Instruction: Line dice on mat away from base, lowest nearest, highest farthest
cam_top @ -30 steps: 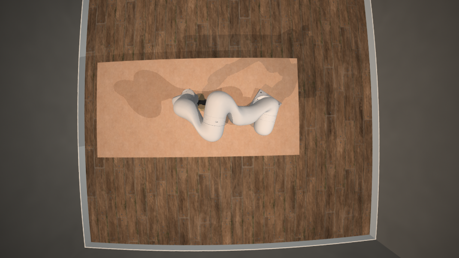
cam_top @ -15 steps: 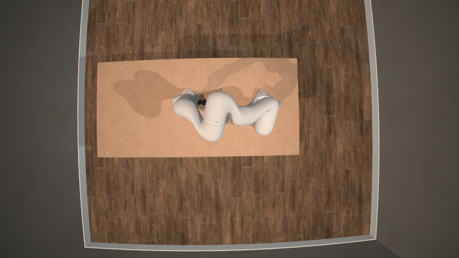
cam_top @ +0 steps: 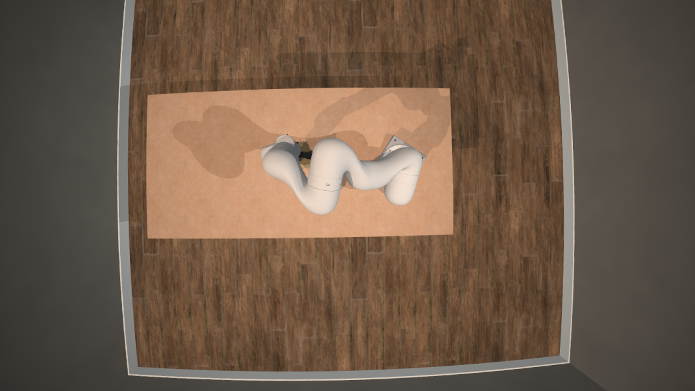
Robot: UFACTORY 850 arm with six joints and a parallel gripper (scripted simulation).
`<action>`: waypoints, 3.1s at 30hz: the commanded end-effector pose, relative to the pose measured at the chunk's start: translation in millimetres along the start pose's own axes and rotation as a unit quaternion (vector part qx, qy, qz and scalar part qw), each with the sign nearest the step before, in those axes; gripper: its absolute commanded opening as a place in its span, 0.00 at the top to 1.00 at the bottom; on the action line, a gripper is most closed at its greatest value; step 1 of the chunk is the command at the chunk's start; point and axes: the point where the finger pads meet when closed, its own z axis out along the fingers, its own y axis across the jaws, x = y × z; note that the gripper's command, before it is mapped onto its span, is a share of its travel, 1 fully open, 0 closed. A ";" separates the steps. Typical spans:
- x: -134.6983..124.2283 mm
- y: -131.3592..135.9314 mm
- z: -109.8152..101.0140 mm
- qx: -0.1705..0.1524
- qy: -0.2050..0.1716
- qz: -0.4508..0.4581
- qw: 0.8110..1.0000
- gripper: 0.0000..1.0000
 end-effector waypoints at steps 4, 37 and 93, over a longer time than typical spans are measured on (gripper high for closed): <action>-0.9 -0.1 -0.6 0.000 -0.001 0.000 1.000 0.64; -0.7 0.0 -90.6 0.000 -0.001 0.000 1.000 0.64; 19.7 47.4 -83.8 0.000 -0.002 -0.420 0.908 0.00</action>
